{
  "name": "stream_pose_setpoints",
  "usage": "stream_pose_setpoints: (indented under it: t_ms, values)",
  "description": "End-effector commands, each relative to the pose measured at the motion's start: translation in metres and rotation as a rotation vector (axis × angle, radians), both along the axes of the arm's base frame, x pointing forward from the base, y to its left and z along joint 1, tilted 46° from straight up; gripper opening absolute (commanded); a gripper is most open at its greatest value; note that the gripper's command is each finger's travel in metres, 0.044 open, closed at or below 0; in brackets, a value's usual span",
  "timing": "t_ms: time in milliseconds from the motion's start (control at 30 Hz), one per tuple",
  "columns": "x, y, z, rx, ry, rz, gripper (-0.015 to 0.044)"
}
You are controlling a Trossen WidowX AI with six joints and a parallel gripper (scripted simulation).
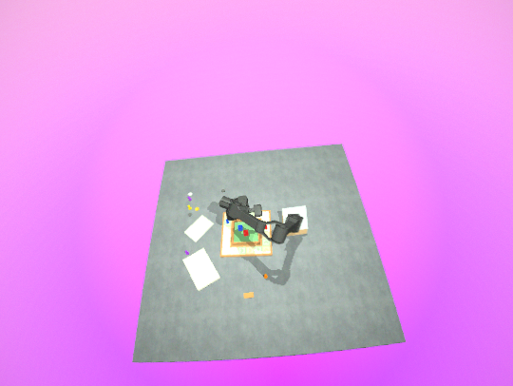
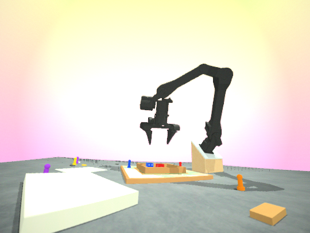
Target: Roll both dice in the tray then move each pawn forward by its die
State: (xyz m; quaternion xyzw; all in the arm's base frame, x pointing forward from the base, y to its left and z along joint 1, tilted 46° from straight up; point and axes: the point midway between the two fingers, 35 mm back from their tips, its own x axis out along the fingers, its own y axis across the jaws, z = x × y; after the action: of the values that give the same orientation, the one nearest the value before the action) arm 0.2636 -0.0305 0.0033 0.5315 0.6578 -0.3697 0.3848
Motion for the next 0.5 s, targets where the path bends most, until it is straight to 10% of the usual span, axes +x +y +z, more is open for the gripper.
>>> stream_pose_setpoints:
  t_ms: [0, 167, 467]
  values:
    - [-0.022, 0.007, -0.009, 0.326, -0.017, -0.074, 0.044]
    - [-0.024, 0.004, -0.011, 0.265, 0.016, -0.072, 0.044]
    - [-0.059, 0.015, -0.013, 0.373, -0.376, 0.499, 0.0204]
